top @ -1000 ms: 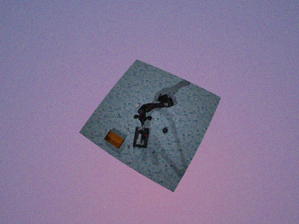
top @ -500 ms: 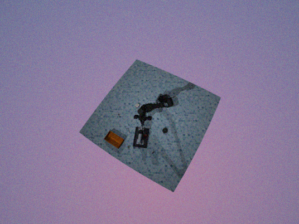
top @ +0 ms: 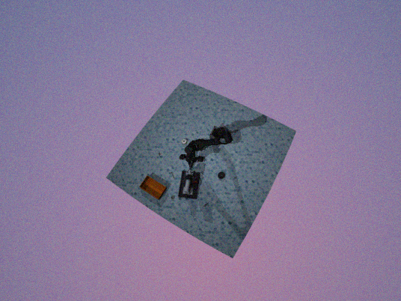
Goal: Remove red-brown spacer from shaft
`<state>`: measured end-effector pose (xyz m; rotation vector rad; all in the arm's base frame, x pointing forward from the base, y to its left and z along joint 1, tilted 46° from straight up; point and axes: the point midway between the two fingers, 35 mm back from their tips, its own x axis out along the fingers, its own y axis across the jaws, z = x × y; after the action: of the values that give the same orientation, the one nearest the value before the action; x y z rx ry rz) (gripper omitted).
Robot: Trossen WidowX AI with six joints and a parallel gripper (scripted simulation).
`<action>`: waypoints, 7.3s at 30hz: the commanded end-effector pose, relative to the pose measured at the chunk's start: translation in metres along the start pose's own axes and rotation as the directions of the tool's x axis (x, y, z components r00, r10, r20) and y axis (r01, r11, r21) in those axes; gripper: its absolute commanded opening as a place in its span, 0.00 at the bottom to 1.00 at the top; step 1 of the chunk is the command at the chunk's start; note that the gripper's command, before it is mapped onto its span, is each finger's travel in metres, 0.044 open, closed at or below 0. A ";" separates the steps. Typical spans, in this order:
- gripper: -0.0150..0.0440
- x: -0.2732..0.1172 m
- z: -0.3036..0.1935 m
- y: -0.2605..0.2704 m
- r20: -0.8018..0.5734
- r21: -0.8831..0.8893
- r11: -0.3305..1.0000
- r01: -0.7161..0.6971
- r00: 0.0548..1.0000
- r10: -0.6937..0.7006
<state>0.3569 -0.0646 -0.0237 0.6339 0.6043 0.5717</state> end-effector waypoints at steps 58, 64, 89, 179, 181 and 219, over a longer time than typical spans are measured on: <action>0.25 0.000 0.001 0.001 -0.001 -0.015 1.000 -0.002 1.000 0.002; 0.25 0.001 0.001 0.001 -0.001 -0.015 1.000 -0.002 1.000 0.002; 0.25 0.003 0.003 0.001 -0.001 -0.015 1.000 -0.002 1.000 0.002; 0.25 0.009 0.010 0.001 -0.001 -0.015 1.000 -0.002 1.000 0.002; 0.25 0.010 0.010 0.001 -0.001 -0.015 1.000 -0.002 1.000 0.002; 0.25 0.017 0.018 0.001 -0.001 -0.015 1.000 -0.002 1.000 0.002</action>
<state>0.3765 -0.0600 -0.0187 0.6255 0.6023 0.5755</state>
